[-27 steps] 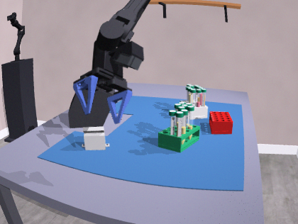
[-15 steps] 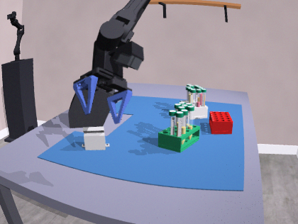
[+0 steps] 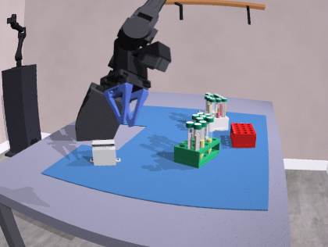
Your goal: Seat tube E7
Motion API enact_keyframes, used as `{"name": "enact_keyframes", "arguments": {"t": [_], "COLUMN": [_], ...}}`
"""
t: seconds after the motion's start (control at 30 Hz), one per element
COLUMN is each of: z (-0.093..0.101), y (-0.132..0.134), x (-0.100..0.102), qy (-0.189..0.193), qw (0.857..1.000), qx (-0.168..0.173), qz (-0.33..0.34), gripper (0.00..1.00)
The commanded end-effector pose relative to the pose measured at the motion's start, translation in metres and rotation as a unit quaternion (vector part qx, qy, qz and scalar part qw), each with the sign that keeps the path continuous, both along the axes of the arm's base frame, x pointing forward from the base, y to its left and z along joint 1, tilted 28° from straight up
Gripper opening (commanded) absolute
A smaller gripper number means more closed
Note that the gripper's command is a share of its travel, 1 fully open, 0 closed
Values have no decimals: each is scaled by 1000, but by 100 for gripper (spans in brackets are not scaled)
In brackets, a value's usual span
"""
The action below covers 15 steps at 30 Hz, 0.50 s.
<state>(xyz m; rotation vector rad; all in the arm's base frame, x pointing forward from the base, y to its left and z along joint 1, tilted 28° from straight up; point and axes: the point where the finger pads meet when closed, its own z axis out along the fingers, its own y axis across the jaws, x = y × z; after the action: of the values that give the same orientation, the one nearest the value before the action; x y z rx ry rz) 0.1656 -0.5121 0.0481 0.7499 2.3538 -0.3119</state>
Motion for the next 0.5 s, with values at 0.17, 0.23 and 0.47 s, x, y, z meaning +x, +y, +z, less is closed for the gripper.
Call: {"name": "enact_keyframes", "arguments": {"t": [0.17,0.23,0.47], "z": [69,65,81], "y": [-13,-11,13], "x": [31,34,57], "qy": [-13,-14,-17], "qw": [999,999,999], "qx": [-32,-21,-11], "qz": [34,24,39], "gripper": [30,30,30]}}
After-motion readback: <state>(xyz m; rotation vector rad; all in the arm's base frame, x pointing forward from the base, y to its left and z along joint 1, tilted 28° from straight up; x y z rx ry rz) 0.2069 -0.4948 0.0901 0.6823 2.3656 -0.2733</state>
